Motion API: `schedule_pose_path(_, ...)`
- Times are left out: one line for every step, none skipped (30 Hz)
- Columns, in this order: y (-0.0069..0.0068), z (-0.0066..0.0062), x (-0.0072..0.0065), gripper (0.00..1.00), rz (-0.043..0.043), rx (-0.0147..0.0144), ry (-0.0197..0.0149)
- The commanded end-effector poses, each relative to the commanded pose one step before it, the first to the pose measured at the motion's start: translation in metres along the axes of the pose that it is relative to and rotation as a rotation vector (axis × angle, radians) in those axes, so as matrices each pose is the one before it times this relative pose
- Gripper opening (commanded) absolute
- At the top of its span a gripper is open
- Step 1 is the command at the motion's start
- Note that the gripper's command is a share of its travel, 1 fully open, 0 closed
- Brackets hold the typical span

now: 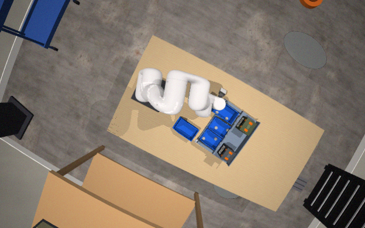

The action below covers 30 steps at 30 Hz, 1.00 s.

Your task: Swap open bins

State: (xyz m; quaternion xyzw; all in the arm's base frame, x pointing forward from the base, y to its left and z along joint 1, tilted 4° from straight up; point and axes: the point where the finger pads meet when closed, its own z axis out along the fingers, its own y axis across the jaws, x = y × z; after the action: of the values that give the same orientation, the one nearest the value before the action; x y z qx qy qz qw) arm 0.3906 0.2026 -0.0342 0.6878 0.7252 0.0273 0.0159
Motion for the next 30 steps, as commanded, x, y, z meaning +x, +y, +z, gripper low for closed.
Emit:
schedule_pose_path(0.00159, -0.00113, 0.00073, 0.00, 0.00001, -0.00336, 0.00157)
schedule_pose_path(0.00015, 0.00000, 0.00007, 0.00, 0.00000, 0.00000, 0.00000)
schedule_pose_path(0.00017, 0.00000, 0.00008, 0.00, 0.00000, 0.00000, 0.00000)
schedule_pose_path(0.00018, 0.00000, 0.00008, 0.00, 0.00000, 0.00000, 0.00000)
schedule_pose_path(0.00017, 0.00000, 0.00008, 0.00, 0.00000, 0.00000, 0.00000)
schedule_pose_path(0.00015, 0.00000, 0.00007, 0.00, 0.00000, 0.00000, 0.00000)
schedule_pose_path(0.00013, 0.00000, 0.00006, 0.00, 0.00000, 0.00000, 0.00000)
schedule_pose_path(0.00009, 0.00000, 0.00004, 0.00, 0.00000, 0.00000, 0.00000)
schedule_pose_path(0.00006, 0.00000, 0.00003, 0.00, 0.00000, 0.00000, 0.00000)
schedule_pose_path(0.00002, 0.00000, 0.00001, 0.00, 0.00000, 0.00000, 0.00000)
schedule_pose_path(0.00000, 0.00000, 0.00000, 0.00, 0.00000, 0.00000, 0.00000)
schedule_pose_path(0.00000, 0.00000, 0.00000, 0.00, 0.00000, 0.00000, 0.00000)
schedule_pose_path(0.00000, 0.00000, 0.00000, 0.00, 0.00000, 0.00000, 0.00000)
schedule_pose_path(0.00000, 0.00000, 0.00000, 0.00, 0.00000, 0.00000, 0.00000)
schedule_pose_path(0.00000, 0.00000, 0.00000, 0.00, 0.00000, 0.00000, 0.00000)
schedule_pose_path(0.00000, 0.00000, 0.00000, 0.00, 0.00000, 0.00000, 0.00000)
schedule_pose_path(0.00000, 0.00000, 0.00000, 0.00, 0.00000, 0.00000, 0.00000)
schedule_pose_path(0.00000, 0.00000, 0.00000, 0.00, 0.00000, 0.00000, 0.00000)
schedule_pose_path(0.00000, 0.00000, 0.00000, 0.00, 0.00000, 0.00000, 0.00000)
schedule_pose_path(0.00000, 0.00000, 0.00000, 0.00, 0.00000, 0.00000, 0.00000)
schedule_pose_path(0.00000, 0.00000, 0.00000, 0.00, 0.00000, 0.00000, 0.00000)
schedule_pose_path(0.00000, 0.00000, 0.00000, 0.00, 0.00000, 0.00000, 0.00000)
schedule_pose_path(0.00000, 0.00000, 0.00000, 0.00, 0.00000, 0.00000, 0.00000)
schedule_pose_path(0.00000, 0.00000, 0.00000, 0.00, 0.00000, 0.00000, 0.00000)
schedule_pose_path(0.00000, 0.00000, 0.00000, 0.00, 0.00000, 0.00000, 0.00000)
schedule_pose_path(0.00003, 0.00000, 0.00000, 0.00, 0.00000, 0.00000, 0.00000)
schedule_pose_path(0.00017, -0.00001, 0.00000, 0.00, 0.00000, 0.00000, 0.00000)
schedule_pose_path(0.00041, -0.00003, 0.00000, 0.00, 0.00000, 0.00000, 0.00000)
schedule_pose_path(0.00071, -0.00005, 0.00000, 0.00, 0.00000, 0.00000, 0.00000)
schedule_pose_path(0.00101, -0.00007, 0.00000, 0.00, 0.00000, 0.00000, 0.00000)
